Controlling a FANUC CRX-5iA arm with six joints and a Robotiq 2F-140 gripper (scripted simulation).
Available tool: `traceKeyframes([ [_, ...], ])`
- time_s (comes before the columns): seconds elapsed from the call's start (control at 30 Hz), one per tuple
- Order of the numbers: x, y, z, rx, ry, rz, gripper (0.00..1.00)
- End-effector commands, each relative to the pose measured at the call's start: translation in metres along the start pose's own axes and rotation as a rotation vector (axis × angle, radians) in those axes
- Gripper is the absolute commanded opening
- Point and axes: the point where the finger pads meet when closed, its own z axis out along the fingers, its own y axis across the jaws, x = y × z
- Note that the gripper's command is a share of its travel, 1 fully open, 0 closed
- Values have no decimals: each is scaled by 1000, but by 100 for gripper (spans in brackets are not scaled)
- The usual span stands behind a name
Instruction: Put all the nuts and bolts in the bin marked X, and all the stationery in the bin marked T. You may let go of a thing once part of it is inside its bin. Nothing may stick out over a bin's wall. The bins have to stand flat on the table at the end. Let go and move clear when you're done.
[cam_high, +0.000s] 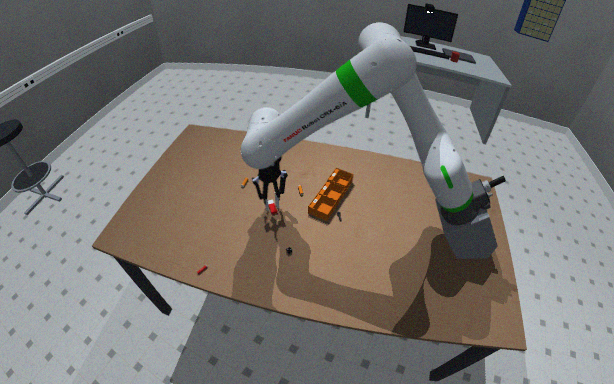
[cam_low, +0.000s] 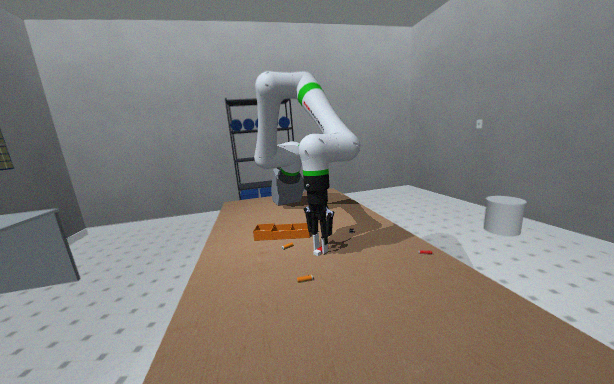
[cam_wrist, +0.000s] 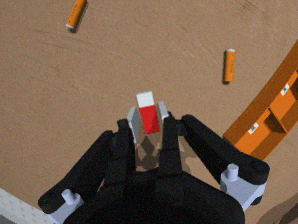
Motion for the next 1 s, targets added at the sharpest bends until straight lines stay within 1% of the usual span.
traceKeyframes([
  [0.0, 0, 0, 2, 0, 0, 0, 31],
  [0.37, 0, 0, 2, 0, 0, 0, 31],
  [0.4, 0, 0, 2, 0, 0, 0, 20],
  [0.97, 0, 0, 2, 0, 0, 0, 20],
])
